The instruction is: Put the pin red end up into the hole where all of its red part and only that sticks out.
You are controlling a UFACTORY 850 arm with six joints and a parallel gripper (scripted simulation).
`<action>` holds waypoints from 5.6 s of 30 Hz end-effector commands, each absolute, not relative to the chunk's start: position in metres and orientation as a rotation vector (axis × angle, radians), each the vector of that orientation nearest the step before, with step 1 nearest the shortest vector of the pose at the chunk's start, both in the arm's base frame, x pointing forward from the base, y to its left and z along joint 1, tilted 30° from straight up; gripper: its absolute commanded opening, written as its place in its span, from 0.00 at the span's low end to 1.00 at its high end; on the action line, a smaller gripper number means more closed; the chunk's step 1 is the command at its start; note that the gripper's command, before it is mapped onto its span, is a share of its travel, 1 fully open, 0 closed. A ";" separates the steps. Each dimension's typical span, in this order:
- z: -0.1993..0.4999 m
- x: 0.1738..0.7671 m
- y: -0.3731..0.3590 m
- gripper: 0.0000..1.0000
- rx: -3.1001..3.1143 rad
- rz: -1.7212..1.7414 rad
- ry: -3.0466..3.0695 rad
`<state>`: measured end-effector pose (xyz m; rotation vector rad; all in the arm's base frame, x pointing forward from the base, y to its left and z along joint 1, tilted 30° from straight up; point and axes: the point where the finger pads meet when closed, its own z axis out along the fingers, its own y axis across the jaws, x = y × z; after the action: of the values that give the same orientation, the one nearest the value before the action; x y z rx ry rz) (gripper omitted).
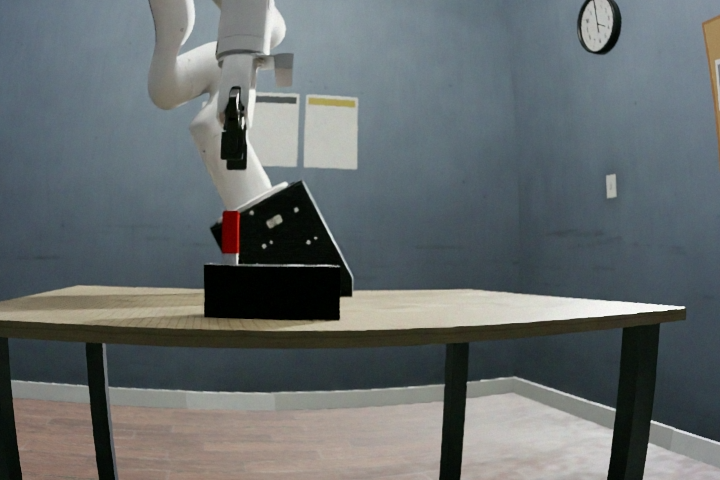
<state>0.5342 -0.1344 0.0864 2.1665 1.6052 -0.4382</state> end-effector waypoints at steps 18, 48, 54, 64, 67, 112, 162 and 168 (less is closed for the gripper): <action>0.088 0.535 -0.134 1.00 2.166 -0.438 1.605; 0.088 0.535 -0.134 1.00 2.166 -0.438 1.605; 0.088 0.535 -0.134 1.00 2.166 -0.438 1.605; 0.041 0.535 -0.162 1.00 2.166 -0.438 1.605; 0.041 0.535 -0.162 1.00 2.166 -0.438 1.605; 0.008 0.534 -0.182 0.00 2.167 -0.438 1.606; 0.037 0.535 -0.165 0.00 2.167 -0.438 1.606; 0.037 0.535 -0.165 0.00 2.167 -0.438 1.606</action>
<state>0.5347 -0.1656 0.0354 2.1679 1.6063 -0.4394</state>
